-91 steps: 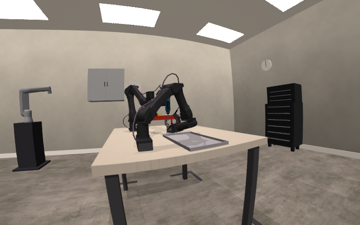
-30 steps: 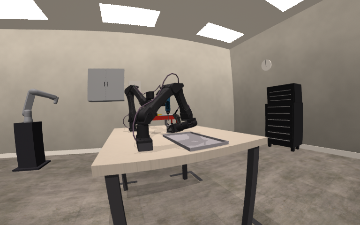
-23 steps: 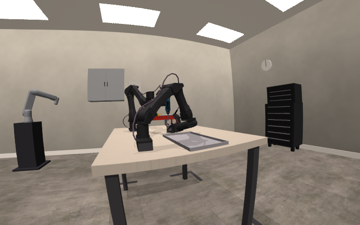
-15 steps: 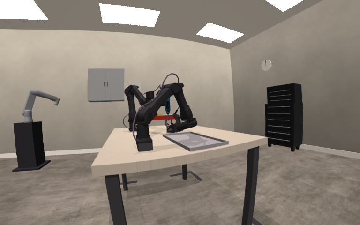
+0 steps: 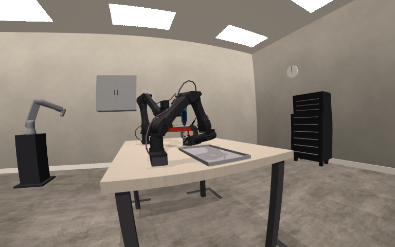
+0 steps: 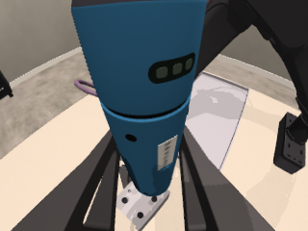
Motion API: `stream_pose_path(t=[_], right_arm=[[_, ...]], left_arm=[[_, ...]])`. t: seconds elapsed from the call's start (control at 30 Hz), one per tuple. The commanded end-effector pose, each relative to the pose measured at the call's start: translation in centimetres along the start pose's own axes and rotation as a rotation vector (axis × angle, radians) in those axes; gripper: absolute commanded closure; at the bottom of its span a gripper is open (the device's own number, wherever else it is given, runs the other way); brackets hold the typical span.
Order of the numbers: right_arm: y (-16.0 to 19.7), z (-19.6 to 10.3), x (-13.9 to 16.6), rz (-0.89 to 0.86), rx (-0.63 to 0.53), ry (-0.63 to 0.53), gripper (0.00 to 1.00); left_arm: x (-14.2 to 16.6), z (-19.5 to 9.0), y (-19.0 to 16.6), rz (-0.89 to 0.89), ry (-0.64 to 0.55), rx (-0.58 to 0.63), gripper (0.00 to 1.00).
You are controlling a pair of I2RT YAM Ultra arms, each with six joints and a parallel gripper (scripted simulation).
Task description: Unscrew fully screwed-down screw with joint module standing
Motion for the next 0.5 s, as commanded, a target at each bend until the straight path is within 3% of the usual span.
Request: stream_pose_path(t=[0.0, 0.47], right_arm=[[-0.40, 0.17, -1.06, -0.026, -0.013, -0.029, 0.41], [-0.40, 0.17, -1.06, -0.026, -0.013, -0.029, 0.41]], left_arm=[[-2.54, -0.22, 0.05, -0.010, -0.115, -0.013, 0.58], [-2.60, -0.30, -0.01, -0.010, -0.116, -0.011, 0.58]])
Point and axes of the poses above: on each arm, the point where the finger pads meet when closed, its own z axis out along the fingers, its own y axis across the jaws, x = y × z, the point moved 7 cm from there along -z, back along the fingers, and after that the axes turned 8 degrees about z, right-handed, at the moved point
